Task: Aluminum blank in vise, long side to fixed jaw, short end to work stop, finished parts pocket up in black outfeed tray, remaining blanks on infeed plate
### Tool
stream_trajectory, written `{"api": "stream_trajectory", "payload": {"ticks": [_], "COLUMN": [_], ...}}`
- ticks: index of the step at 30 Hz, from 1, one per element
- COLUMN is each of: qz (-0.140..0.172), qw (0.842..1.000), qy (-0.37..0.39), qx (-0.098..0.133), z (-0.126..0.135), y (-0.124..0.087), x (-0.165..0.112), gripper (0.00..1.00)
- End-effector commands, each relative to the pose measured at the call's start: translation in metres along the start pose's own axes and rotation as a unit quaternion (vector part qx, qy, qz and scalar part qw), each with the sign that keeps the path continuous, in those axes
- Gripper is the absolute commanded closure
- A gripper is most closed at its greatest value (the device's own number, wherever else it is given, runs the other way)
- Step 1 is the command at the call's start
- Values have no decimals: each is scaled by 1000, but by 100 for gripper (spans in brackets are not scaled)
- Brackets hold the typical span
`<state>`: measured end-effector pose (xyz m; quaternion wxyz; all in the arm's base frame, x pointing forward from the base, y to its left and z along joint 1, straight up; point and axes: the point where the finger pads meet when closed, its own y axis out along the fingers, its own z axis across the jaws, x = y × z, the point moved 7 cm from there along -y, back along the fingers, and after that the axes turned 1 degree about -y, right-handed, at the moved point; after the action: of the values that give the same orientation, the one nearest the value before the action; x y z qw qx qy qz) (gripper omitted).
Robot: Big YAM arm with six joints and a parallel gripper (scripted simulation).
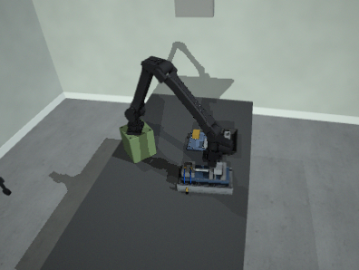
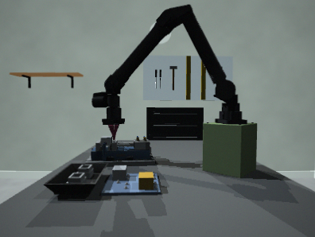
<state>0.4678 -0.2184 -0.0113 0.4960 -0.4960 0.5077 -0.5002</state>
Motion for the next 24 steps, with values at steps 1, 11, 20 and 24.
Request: {"api": "stream_trajectory", "payload": {"ticks": [1, 11, 20, 24], "qz": [-6, -6, -6, -6], "qw": [1000, 1000, 1000, 1000], "qy": [2, 2, 2, 2], "qx": [8, 8, 9, 9], "z": [8, 8, 9, 10], "y": [-3, -3, -3, -3], "x": [0, 0, 1, 1], "gripper": [100, 100, 100, 100]}}
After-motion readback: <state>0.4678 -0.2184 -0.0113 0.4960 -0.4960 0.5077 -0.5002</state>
